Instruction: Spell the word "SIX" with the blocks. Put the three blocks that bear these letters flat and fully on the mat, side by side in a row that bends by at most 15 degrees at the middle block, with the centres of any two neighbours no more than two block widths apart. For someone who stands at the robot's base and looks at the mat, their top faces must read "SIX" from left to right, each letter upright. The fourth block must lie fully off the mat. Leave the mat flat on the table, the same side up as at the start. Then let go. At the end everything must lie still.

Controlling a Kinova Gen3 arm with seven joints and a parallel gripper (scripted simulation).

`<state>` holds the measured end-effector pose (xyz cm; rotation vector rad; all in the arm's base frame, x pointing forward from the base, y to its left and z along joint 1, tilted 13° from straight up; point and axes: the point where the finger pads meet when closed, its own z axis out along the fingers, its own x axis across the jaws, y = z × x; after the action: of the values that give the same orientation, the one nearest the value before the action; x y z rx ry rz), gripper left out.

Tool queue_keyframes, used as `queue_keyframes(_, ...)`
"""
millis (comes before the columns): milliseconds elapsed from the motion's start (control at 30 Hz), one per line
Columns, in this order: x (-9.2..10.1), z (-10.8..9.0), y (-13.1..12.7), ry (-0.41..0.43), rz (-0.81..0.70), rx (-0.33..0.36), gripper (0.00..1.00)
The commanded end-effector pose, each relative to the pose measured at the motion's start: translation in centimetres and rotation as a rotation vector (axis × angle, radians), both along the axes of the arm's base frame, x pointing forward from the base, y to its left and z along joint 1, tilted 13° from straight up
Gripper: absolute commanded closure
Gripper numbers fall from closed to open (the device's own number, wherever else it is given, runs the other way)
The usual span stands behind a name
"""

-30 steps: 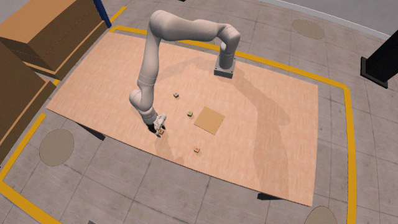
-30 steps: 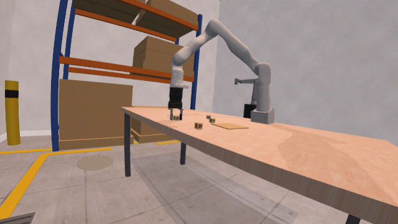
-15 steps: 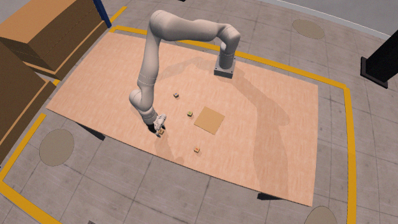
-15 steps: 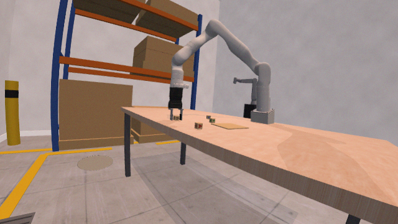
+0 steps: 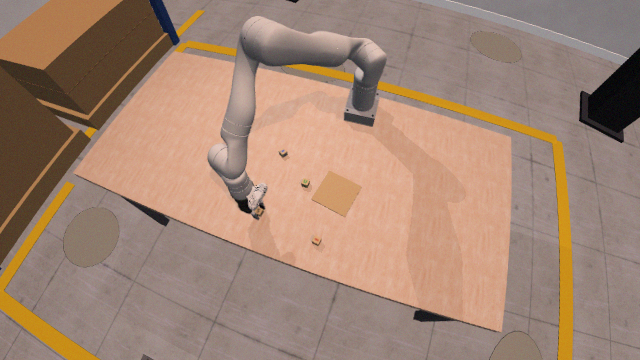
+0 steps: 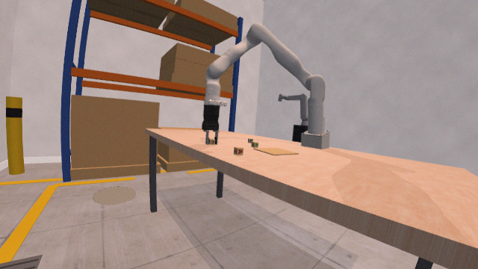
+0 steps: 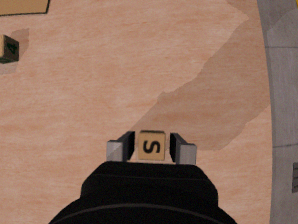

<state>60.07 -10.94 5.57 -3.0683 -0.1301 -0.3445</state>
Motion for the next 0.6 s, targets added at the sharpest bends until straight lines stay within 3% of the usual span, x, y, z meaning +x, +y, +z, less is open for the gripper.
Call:
queue_keyframes(0,0.05,0.11,-0.03,-0.002,0.0,-0.001,0.21)
queue_keyframes(33,0.05,0.11,-0.03,-0.002,0.0,-0.001,0.21)
queue_keyframes(67,0.05,0.11,-0.03,-0.002,0.0,-0.001,0.51)
queue_keyframes(567,0.05,0.11,-0.03,-0.002,0.0,-0.001,0.51)
